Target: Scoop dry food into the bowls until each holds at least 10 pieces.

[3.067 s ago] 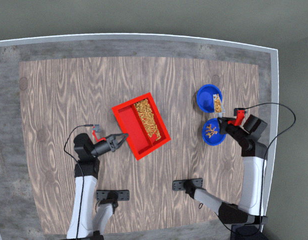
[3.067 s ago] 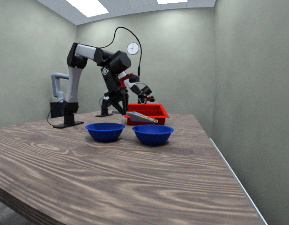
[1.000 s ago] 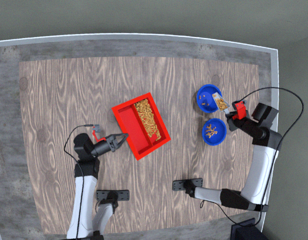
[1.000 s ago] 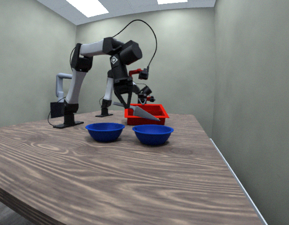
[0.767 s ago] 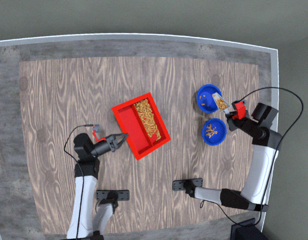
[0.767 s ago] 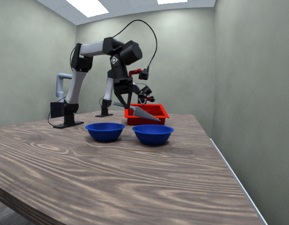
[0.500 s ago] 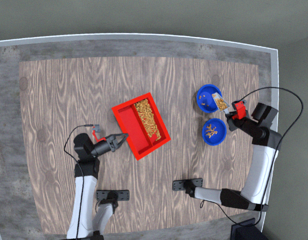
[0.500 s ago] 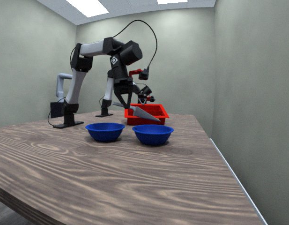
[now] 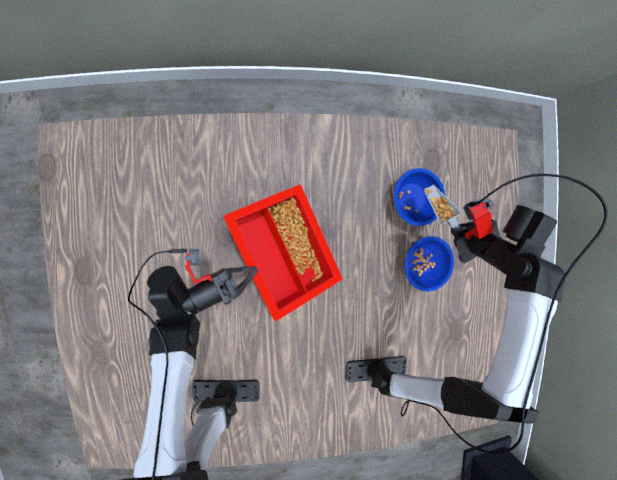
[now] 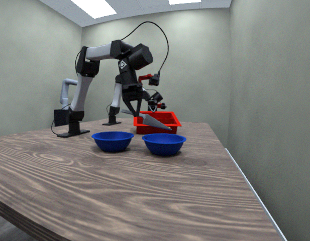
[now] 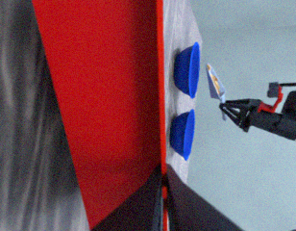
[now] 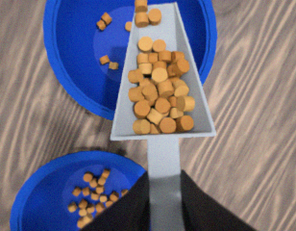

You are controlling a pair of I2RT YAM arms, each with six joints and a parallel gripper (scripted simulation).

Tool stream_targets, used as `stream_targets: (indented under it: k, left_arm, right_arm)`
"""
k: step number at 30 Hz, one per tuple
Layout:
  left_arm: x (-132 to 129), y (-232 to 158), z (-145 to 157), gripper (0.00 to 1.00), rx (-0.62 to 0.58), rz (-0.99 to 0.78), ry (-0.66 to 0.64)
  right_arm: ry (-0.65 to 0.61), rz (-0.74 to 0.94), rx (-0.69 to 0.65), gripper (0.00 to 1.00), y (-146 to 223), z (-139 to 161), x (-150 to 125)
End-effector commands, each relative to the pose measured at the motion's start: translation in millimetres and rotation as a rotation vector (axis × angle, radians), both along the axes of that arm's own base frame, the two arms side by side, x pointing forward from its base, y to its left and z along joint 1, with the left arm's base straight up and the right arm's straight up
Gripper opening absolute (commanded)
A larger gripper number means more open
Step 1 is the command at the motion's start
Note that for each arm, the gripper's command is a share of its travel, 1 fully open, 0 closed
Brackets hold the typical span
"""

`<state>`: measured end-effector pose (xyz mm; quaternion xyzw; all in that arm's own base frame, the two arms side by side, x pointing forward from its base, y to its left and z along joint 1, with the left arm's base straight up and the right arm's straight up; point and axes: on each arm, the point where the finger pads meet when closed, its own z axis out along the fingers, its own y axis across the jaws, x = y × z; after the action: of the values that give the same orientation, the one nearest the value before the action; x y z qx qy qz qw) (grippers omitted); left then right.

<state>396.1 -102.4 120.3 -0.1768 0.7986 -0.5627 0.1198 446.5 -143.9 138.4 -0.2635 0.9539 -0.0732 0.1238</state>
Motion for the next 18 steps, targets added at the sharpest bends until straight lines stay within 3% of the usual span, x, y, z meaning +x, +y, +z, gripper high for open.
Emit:
stream_targets:
  k: [1, 13, 18]
  left_arm:
    - [9, -4, 40, 0.0, -0.006, -0.027, -0.128]
    - [9, -4, 40, 0.0, -0.006, -0.027, -0.128]
    - [9, -4, 40, 0.0, -0.006, -0.027, -0.128]
  right_arm:
    - [0.002, 0.013, -0.006, 0.0, 3, 4, 2]
    - [0.027, 0.043, -0.021, 0.0, 4, -2, 3]
    - [-0.012, 0.094, -0.075, 0.0, 1, 15, 9]
